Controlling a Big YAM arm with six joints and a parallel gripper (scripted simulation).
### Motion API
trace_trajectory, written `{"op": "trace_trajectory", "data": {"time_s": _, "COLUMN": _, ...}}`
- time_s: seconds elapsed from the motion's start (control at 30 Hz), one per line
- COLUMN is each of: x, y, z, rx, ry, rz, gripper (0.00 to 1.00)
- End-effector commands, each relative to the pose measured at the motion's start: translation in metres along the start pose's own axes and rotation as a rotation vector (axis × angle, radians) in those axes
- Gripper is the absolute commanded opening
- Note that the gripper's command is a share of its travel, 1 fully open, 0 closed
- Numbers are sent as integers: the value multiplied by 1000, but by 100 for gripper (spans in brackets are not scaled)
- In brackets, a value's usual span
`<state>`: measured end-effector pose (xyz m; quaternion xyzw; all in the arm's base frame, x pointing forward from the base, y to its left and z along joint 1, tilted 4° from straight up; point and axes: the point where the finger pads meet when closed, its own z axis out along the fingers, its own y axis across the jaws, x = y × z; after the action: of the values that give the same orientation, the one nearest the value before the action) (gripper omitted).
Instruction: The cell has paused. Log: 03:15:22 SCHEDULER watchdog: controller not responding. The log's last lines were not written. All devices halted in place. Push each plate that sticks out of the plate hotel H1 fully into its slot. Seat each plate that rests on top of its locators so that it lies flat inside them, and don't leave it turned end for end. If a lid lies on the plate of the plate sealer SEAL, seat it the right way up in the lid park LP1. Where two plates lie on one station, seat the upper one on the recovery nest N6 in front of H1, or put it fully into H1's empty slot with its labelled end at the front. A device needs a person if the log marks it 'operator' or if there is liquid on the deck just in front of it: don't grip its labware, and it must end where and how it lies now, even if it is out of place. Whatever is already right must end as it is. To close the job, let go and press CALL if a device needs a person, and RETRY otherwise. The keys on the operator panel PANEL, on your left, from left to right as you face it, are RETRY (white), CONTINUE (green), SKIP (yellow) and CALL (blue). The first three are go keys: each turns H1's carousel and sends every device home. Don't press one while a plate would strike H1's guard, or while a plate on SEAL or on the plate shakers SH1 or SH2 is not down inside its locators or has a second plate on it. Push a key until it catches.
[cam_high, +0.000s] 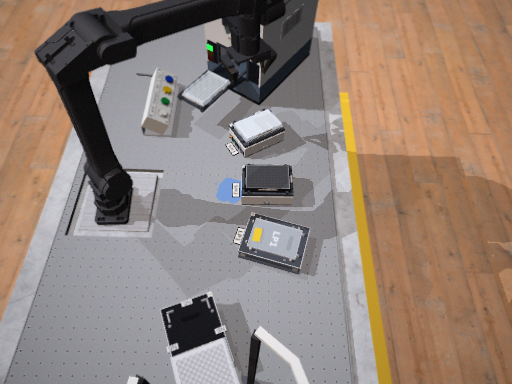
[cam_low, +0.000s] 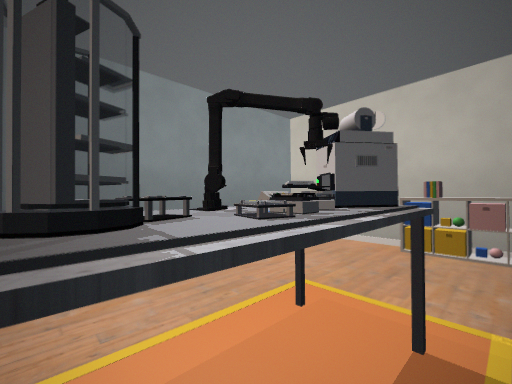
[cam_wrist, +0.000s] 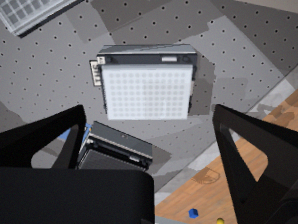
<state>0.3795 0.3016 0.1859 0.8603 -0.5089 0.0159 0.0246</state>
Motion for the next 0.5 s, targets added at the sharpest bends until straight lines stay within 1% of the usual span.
{"op": "trace_trajectory", "data": {"time_s": 0.0, "x": 5, "y": -5, "z": 19, "rx": -18, "ry": 3, "rz": 1, "gripper": 100}}
{"op": "trace_trajectory", "data": {"time_s": 0.03, "x": 5, "y": -5, "z": 19, "rx": -18, "ry": 3, "rz": 1, "gripper": 100}}
{"op": "trace_trajectory", "data": {"time_s": 0.47, "x": 6, "y": -3, "z": 54, "rx": -19, "ry": 3, "rz": 2, "gripper": 100}}
